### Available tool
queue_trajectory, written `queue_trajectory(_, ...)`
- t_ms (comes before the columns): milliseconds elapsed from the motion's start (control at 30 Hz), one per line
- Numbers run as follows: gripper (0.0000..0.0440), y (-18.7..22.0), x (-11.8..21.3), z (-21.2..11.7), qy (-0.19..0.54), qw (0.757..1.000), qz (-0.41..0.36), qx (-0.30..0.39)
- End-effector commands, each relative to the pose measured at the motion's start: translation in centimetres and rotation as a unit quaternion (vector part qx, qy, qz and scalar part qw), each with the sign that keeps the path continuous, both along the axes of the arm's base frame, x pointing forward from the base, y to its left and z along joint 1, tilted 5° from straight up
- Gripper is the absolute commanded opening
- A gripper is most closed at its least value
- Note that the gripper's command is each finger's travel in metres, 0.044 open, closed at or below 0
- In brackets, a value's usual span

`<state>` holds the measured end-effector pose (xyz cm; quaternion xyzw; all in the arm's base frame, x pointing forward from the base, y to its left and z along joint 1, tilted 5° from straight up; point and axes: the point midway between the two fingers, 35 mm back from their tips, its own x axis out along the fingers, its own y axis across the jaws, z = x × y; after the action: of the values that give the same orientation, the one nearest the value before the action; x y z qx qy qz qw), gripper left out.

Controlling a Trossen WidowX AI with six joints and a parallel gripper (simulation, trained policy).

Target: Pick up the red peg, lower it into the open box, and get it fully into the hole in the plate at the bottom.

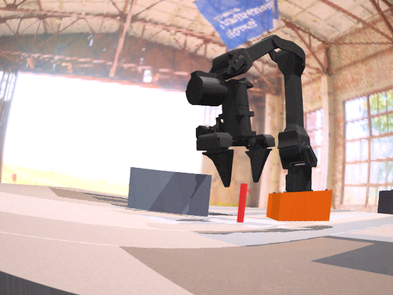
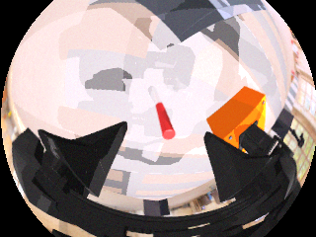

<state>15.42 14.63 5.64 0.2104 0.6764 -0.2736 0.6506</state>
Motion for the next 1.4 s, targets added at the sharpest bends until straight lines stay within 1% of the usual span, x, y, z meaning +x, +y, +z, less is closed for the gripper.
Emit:
queue_trajectory(0, 0.044, -0.3, 0.0, -2.1, -0.002, 1.0, 0.0, -0.011)
queue_trajectory(200, 0.0439, -0.4, 0.3, -4.6, -0.014, 1.0, 0.003, -0.014)
queue_trajectory(267, 0.0424, -0.5, 0.3, -5.2, -0.014, 1.0, 0.005, -0.016)
queue_trajectory(333, 0.0382, -0.6, 0.2, -5.9, -0.012, 1.0, 0.006, -0.019)
queue_trajectory(533, 0.0225, -1.3, -0.4, -7.4, 0.004, 0.999, 0.006, -0.035)
queue_trajectory(767, 0.0043, -1.9, -1.0, -7.9, 0.026, 0.998, 0.008, -0.056)
queue_trajectory(833, 0.0, -2.0, -1.2, -8.0, 0.033, 0.997, 0.01, -0.063)
queue_trajectory(1067, 0.0, -1.8, -0.1, -6.1, 0.011, 0.997, 0.022, -0.074)
queue_trajectory(1367, 0.0, -1.8, 1.6, -2.1, -0.023, 0.996, 0.03, -0.078)
